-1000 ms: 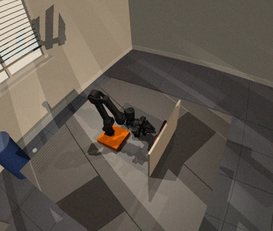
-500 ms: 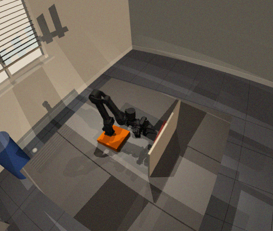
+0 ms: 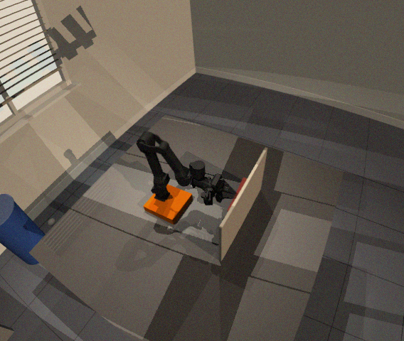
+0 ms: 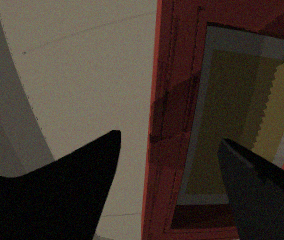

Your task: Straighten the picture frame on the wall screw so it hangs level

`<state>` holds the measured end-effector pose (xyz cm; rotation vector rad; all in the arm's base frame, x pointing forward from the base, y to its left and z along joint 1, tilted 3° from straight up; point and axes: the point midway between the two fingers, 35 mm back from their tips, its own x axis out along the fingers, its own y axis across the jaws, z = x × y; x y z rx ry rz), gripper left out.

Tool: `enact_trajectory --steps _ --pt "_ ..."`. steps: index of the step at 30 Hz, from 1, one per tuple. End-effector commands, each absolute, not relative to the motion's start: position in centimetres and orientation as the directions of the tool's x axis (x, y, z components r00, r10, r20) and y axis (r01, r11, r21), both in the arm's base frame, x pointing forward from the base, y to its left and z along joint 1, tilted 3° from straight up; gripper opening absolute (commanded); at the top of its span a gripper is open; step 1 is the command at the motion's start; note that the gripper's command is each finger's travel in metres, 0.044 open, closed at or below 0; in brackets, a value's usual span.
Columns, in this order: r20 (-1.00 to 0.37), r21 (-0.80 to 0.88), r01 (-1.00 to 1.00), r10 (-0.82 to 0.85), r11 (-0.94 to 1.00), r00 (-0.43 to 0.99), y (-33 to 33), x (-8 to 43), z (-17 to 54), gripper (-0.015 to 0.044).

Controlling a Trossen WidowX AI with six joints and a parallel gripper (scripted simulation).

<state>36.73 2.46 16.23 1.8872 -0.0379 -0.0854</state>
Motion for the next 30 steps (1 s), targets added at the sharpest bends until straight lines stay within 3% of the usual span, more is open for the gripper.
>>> enact_trajectory --steps 1,30 --pt "-0.029 0.95 0.007 -0.066 -0.312 0.997 2.45 37.69 16.53 0.026" --pt "-0.029 0.95 0.007 -0.066 -0.311 0.997 2.41 38.1 16.49 0.026"
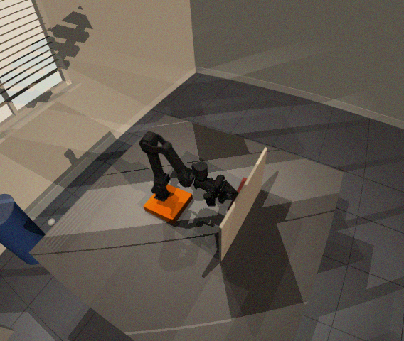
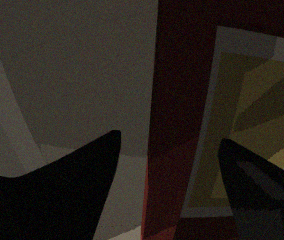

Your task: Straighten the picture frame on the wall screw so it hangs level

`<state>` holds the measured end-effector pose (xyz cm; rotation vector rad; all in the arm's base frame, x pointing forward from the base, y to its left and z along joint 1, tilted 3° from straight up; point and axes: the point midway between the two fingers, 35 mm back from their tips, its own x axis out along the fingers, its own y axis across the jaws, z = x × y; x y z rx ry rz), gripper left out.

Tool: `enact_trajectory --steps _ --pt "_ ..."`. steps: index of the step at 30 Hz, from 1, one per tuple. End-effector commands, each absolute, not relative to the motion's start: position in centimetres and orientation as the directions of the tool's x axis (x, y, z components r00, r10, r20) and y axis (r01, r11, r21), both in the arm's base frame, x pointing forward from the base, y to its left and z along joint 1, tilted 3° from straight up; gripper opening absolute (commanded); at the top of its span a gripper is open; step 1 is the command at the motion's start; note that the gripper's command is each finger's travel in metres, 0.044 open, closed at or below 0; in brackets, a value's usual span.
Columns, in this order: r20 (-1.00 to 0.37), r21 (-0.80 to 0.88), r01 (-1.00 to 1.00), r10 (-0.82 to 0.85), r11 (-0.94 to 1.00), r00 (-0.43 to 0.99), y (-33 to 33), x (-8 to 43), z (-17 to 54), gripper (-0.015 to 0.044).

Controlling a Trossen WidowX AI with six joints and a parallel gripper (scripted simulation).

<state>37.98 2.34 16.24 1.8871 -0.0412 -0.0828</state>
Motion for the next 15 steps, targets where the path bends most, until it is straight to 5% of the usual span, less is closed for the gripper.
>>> enact_trajectory --steps 1,15 --pt "-0.029 0.95 0.007 -0.066 -0.311 0.997 2.41 38.1 16.49 0.026" --pt "-0.029 0.95 0.007 -0.066 -0.312 0.997 2.45 38.16 16.61 0.026"
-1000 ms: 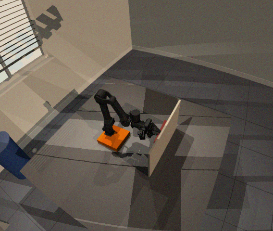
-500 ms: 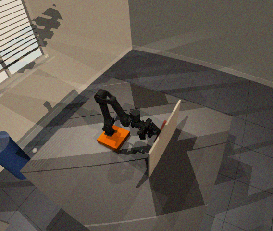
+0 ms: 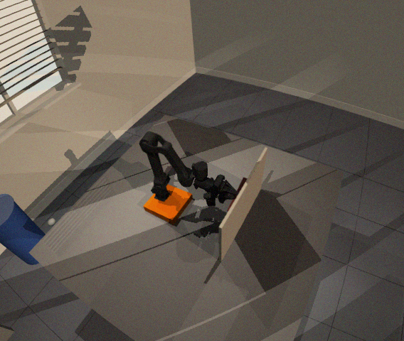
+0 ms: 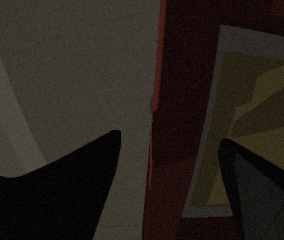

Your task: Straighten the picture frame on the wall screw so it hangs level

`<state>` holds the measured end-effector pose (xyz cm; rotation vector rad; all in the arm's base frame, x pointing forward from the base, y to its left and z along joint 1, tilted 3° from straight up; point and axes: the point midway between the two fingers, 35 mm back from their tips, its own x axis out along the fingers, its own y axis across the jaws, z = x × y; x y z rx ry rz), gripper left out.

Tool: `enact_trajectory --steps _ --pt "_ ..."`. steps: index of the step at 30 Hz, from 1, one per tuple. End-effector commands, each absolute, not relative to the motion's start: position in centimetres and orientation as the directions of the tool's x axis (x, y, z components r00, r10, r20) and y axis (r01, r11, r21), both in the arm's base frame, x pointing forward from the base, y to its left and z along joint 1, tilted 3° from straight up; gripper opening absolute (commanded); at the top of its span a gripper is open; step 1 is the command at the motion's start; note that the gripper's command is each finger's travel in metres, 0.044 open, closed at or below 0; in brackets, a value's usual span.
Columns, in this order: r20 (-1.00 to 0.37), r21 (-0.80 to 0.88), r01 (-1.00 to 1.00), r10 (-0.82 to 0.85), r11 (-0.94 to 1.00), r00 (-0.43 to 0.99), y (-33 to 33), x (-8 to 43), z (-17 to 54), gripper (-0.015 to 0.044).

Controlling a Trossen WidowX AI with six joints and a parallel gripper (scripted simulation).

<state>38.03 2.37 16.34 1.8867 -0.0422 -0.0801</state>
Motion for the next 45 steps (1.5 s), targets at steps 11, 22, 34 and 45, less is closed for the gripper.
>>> enact_trajectory --steps 11,22,34,45 --pt "-0.029 0.95 0.007 -0.066 -0.312 0.997 2.45 38.16 16.61 0.026" --pt "-0.029 0.95 0.007 -0.066 -0.312 0.997 2.45 38.16 16.61 0.026" --pt "-0.029 0.95 0.007 -0.066 -0.312 0.997 2.47 38.18 16.65 0.0155" --pt "-0.029 0.95 0.007 -0.066 -0.312 0.997 2.47 38.18 16.65 0.0003"
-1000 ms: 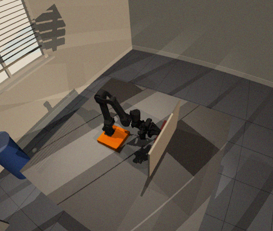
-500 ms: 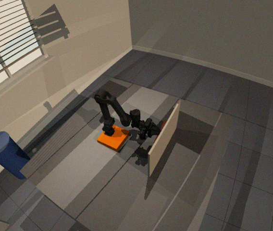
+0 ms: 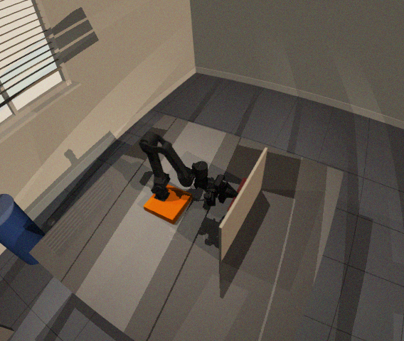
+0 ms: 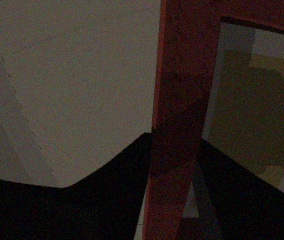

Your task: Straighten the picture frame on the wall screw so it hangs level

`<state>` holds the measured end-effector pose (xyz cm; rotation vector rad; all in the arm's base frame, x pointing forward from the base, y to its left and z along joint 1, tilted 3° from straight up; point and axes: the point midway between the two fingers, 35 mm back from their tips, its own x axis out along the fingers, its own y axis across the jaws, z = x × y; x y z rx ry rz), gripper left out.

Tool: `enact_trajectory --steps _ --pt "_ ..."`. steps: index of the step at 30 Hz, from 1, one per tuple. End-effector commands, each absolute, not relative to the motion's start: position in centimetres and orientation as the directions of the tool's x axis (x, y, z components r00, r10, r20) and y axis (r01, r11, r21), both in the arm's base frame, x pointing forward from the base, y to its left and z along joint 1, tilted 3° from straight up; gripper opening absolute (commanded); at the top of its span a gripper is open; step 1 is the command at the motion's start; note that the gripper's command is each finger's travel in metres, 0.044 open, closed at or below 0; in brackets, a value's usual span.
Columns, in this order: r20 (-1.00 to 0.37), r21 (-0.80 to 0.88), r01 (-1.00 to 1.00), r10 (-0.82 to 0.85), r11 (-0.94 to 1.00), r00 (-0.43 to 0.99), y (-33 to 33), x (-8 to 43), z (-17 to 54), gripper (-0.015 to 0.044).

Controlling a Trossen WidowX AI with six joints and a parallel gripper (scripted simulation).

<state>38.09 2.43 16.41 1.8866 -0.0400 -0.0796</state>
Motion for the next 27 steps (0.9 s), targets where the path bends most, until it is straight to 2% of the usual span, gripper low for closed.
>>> enact_trajectory --steps 1,27 --pt "-0.029 0.95 0.007 -0.066 -0.312 0.997 2.47 38.18 16.65 0.0" --pt "-0.029 0.95 0.007 -0.066 -0.311 0.997 2.22 38.1 17.01 0.0"
